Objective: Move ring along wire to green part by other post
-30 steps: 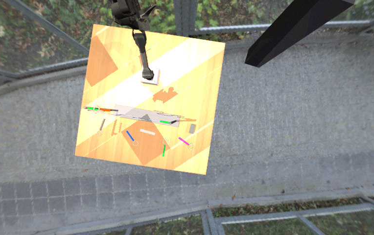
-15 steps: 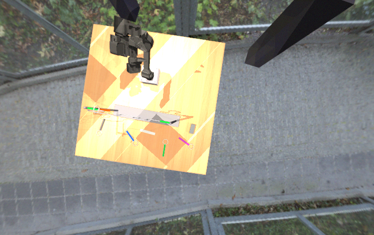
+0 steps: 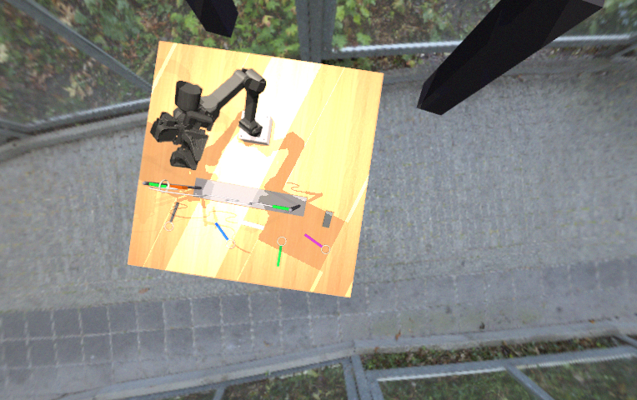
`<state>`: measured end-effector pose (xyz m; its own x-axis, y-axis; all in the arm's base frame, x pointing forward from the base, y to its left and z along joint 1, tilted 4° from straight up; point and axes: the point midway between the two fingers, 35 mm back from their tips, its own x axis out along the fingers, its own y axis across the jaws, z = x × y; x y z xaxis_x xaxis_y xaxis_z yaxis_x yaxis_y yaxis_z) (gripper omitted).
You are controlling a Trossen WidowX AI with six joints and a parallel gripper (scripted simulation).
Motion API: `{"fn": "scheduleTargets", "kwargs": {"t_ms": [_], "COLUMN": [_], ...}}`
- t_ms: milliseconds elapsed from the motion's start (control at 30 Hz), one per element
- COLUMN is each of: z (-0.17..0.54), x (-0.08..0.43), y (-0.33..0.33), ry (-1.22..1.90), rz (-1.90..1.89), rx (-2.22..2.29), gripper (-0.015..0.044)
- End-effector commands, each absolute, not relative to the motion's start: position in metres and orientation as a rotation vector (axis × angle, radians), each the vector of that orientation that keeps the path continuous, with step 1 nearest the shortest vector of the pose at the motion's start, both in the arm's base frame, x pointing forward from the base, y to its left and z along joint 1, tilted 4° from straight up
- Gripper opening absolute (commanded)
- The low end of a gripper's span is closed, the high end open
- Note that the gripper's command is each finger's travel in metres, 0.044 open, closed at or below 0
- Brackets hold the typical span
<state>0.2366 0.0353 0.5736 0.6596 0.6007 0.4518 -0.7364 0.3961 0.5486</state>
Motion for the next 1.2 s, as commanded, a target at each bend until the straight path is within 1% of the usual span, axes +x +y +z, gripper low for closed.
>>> {"fn": "scheduleTargets", "kwargs": {"t_ms": [0, 233, 567, 867, 1000, 1167], "z": [0.548, 0.499, 0.411, 0.32, 0.273, 0.195], "x": [0.271, 0.306, 0.328, 0.319, 0.313, 0.294], "y": [-0.007, -0.085, -0.166, -0.223, -0.232, -0.231], "ry": [-0.234, -0.294, -0.273, -0.237, -0.184, -0.094], "rz": [0.705, 0.457, 0.244, 0.06, 0.044, 0.059], "rx": [0.769, 0.697, 0.539, 0.206, 0.135, 0.056], "gripper": [0.016, 0.016, 0.016, 0.016, 0.016, 0.016]}}
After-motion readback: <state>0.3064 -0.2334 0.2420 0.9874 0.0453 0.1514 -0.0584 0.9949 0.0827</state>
